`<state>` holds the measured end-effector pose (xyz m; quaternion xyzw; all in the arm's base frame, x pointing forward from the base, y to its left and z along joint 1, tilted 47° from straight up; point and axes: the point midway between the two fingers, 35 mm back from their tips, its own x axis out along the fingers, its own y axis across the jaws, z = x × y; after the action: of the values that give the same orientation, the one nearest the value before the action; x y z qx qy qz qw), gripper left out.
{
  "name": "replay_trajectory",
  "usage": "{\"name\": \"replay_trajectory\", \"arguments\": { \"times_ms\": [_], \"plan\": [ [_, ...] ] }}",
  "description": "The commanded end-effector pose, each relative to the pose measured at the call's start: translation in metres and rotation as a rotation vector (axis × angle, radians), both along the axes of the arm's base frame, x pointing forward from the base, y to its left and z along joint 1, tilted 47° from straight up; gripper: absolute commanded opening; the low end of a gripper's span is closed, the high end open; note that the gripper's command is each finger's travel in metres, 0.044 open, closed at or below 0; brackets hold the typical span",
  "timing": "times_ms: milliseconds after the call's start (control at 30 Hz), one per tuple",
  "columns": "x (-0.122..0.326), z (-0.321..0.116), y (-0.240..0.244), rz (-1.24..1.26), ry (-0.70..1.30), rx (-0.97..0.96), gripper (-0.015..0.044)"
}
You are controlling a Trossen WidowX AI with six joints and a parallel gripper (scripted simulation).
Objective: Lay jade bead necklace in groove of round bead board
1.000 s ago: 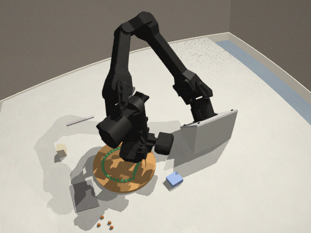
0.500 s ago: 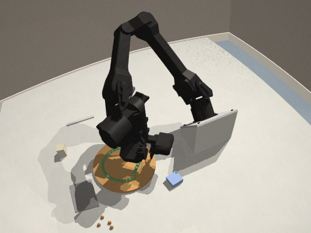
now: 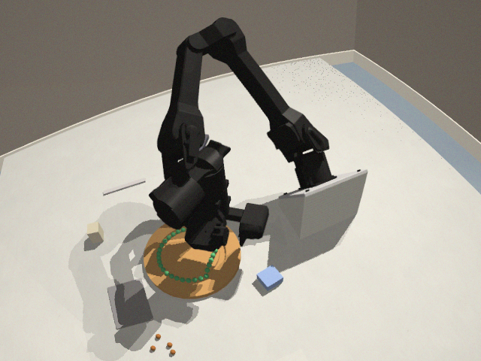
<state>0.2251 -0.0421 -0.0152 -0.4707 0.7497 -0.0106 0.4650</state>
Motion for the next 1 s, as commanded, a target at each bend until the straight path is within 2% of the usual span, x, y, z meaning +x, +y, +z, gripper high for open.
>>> {"name": "replay_trajectory", "arguments": {
  "times_ms": [0, 200, 433, 600, 967],
  "plan": [
    [0.0, 0.0, 0.001, -0.005, -0.002, 0.004, 0.044],
    [0.0, 0.0, 0.001, -0.005, -0.002, 0.004, 0.044],
    [0.013, 0.016, 0.027, -0.091, -0.092, -0.009, 0.0256],
    [0.013, 0.014, 0.025, -0.094, -0.095, -0.01, 0.0125],
    [0.013, 0.008, 0.018, -0.092, -0.105, -0.006, 0.012]
  ]
}}
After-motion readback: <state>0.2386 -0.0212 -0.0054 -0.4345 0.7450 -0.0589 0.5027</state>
